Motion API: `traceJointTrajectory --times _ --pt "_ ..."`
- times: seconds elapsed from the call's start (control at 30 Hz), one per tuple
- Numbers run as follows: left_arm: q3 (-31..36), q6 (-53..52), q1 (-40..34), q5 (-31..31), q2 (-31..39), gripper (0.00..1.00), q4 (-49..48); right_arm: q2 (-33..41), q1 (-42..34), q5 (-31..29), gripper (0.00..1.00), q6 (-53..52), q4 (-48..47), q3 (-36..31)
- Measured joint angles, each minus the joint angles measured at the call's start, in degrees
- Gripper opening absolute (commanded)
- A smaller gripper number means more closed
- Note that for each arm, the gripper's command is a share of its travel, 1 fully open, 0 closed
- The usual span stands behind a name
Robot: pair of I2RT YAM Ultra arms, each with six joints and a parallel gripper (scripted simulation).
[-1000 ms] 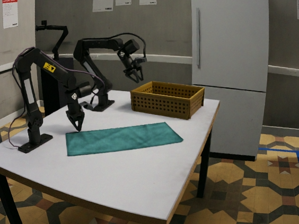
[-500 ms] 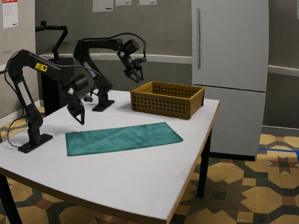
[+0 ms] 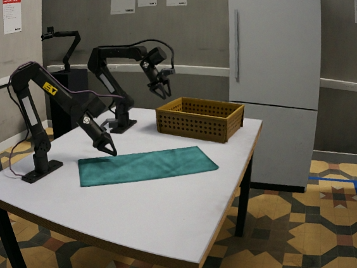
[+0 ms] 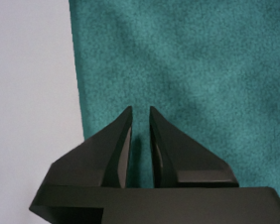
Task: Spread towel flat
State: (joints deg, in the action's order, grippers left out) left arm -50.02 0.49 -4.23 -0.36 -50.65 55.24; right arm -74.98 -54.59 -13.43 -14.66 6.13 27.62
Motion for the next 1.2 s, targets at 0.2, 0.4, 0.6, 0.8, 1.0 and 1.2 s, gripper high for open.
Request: traceJointTrajectory --times 0.2,0.4,0.6,0.8,1.0,1.2 --pt "0.0 0.0 0.0 0.0 0.0 0.64 0.0 -10.78 5.92 0.85 0.15 2.86 -9.42 5.84" --pt "0.0 0.0 0.0 0.0 0.0 0.64 0.0 -20.65 9.62 3.61 0.15 5.73 -14.03 13.79" --pt "0.0 0.0 0.0 0.0 0.0 0.64 0.0 -30.45 13.55 6.36 0.15 8.39 -14.69 24.83" --pt "0.0 0.0 0.0 0.0 0.0 0.64 0.0 -37.83 16.04 8.37 0.15 10.25 -13.46 34.6" --pt "0.0 0.0 0.0 0.0 0.0 0.64 0.0 -45.35 17.68 10.16 0.15 11.74 -10.03 45.92" --pt "0.0 0.0 0.0 0.0 0.0 0.64 0.0 -54.45 19.82 11.61 0.15 13.07 -5.64 60.61"
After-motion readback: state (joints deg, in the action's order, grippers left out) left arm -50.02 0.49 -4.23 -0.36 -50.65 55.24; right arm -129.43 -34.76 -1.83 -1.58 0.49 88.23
